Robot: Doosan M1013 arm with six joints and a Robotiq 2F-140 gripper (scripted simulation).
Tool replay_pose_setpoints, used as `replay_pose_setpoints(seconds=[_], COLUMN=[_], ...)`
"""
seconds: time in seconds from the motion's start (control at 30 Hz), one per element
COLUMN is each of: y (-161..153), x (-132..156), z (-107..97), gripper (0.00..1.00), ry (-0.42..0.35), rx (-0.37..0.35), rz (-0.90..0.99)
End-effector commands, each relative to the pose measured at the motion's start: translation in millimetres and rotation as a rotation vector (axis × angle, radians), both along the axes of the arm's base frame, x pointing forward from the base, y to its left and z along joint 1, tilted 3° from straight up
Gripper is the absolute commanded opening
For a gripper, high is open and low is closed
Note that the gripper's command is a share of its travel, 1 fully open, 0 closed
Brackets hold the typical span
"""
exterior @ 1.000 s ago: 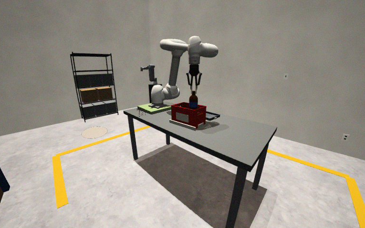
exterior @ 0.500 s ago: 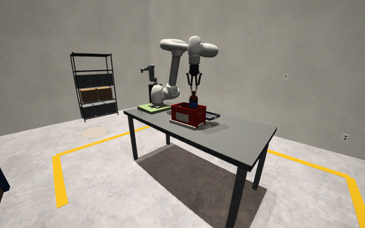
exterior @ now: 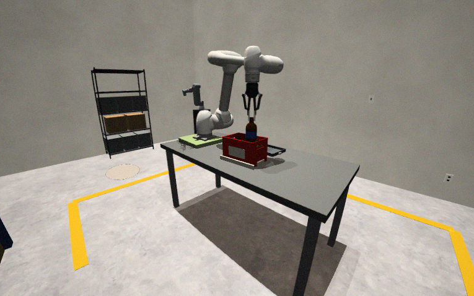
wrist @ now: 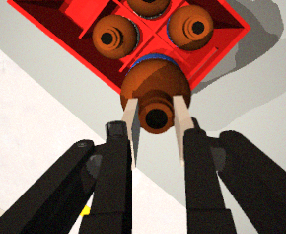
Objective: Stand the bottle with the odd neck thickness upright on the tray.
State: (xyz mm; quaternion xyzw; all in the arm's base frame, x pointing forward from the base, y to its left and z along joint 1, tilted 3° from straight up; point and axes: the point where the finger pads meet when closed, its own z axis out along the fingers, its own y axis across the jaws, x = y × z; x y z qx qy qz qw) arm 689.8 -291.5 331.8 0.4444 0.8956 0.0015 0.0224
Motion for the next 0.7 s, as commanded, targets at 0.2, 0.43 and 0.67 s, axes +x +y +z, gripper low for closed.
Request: replay_pose_setpoints(seconds=[0.2,0.43,0.67], y=[2.4,2.4,2.4], x=[-1.9,-2.1,-2.2], z=[14.8,18.6,18.8], gripper=[0.00,0.00,0.00], ry=[-0.001,-0.001,-0.001], rx=[0.001,0.001,0.001], rz=[-0.003,-0.003,-0.003])
